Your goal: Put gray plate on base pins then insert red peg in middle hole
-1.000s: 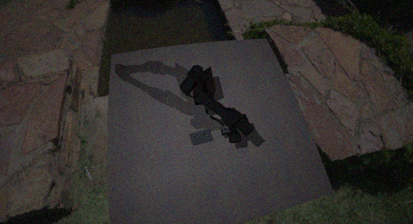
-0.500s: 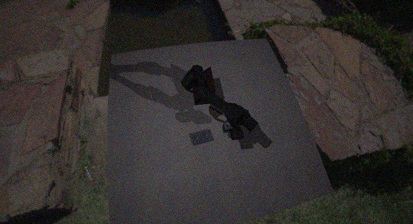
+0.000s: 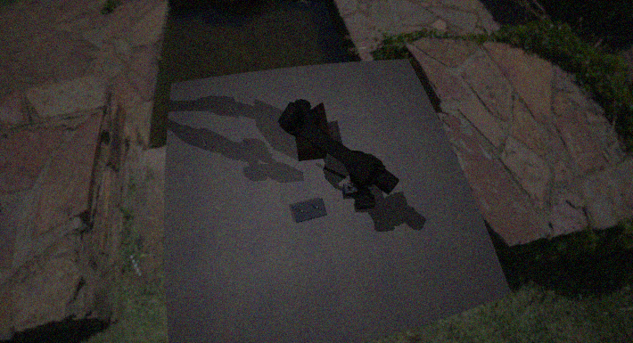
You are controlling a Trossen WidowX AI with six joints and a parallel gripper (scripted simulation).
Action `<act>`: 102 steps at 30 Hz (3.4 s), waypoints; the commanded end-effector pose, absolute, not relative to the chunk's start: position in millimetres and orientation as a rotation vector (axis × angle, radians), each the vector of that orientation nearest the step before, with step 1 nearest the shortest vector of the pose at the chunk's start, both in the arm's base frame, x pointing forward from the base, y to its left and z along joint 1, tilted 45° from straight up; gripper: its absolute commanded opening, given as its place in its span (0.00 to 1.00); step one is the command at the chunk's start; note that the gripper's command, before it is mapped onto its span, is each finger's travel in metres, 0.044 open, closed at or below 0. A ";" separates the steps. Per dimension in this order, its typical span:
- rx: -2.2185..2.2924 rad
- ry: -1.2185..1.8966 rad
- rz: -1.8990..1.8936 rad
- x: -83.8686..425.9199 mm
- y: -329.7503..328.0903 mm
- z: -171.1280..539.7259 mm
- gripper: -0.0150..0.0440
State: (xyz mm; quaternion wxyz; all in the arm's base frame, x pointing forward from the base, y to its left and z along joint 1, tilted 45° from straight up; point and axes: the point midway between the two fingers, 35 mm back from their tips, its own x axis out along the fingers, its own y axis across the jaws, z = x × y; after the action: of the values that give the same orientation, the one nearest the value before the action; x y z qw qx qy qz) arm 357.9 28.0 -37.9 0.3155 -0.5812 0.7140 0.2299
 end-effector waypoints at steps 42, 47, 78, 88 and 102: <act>-1.589 1.870 0.738 336.6 -102.2 5.9 0.25; -1.603 1.873 0.749 330.8 -116.1 10.7 0.25; -1.627 1.883 0.766 319.2 -139.2 19.0 0.25; -1.627 1.883 0.766 319.4 -141.1 18.8 0.25; -1.628 1.883 0.766 317.1 -153.7 5.7 0.25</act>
State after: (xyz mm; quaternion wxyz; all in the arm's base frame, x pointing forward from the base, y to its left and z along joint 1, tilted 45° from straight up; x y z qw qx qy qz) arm 318.4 -150.8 8.6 0.2698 -0.6015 0.6968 0.2825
